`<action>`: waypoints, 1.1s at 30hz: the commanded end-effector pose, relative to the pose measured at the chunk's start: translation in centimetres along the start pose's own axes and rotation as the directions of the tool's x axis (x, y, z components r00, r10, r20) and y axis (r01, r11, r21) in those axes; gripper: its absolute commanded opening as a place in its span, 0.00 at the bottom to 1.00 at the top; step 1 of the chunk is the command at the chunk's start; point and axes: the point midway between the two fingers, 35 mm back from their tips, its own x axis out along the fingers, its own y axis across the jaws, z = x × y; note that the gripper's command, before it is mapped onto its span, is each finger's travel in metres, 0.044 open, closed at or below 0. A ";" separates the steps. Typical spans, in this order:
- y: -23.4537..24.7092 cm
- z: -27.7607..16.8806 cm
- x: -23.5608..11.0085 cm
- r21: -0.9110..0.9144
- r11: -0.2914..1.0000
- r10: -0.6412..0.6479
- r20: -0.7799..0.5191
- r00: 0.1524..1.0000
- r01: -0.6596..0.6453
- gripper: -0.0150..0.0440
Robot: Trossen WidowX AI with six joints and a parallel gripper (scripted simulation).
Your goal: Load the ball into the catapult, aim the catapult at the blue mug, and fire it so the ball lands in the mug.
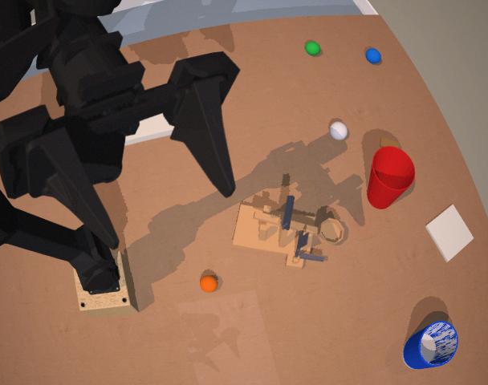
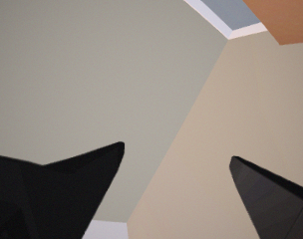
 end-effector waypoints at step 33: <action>-14.4 5.3 1.0 0.681 0.727 -0.312 0.213 0.926 0.088 1.00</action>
